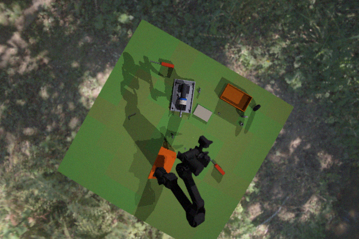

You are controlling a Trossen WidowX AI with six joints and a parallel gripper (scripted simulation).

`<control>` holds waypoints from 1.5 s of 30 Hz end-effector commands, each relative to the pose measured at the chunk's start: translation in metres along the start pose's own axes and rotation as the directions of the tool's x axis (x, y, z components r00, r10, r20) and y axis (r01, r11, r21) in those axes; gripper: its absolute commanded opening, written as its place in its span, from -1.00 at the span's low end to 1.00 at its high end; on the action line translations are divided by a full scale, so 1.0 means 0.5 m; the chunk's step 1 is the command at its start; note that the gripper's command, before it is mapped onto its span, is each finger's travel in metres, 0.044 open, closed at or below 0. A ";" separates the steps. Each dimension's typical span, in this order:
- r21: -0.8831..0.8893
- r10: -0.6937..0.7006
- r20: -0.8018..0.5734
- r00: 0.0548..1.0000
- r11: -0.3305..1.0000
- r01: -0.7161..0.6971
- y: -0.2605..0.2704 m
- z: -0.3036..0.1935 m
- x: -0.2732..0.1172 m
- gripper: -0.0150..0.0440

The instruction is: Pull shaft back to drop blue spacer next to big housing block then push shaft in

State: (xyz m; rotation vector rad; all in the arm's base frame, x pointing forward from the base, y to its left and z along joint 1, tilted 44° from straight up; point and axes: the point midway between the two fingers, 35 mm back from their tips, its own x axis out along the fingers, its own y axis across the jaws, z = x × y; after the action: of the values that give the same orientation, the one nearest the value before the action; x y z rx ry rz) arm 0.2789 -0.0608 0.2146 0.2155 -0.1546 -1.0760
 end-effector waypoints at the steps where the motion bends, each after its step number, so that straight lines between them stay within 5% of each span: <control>1: 0.004 0.006 -0.001 1.000 1.000 -0.006 0.002 -0.002 0.001 0.95; 6: 0.100 0.104 -0.039 0.994 0.990 -0.100 0.035 -0.045 0.010 1.00; 11: 0.389 0.216 -0.140 0.966 0.909 -0.147 0.073 -0.130 0.021 1.00; 19: 0.748 0.317 -0.379 0.870 0.659 0.085 0.093 -0.288 0.022 1.00; 29: 0.809 0.326 -0.561 0.761 0.410 0.421 0.093 -0.401 0.011 1.00; 38: 0.672 0.291 -0.727 0.623 0.111 0.732 0.067 -0.506 -0.013 1.00; 45: 0.653 0.286 -0.739 0.610 0.083 0.753 0.059 -0.512 -0.017 1.00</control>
State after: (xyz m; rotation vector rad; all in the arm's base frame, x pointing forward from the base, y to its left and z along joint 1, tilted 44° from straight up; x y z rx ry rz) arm 0.3666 -0.0160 0.0043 1.9707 -0.0702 -0.8678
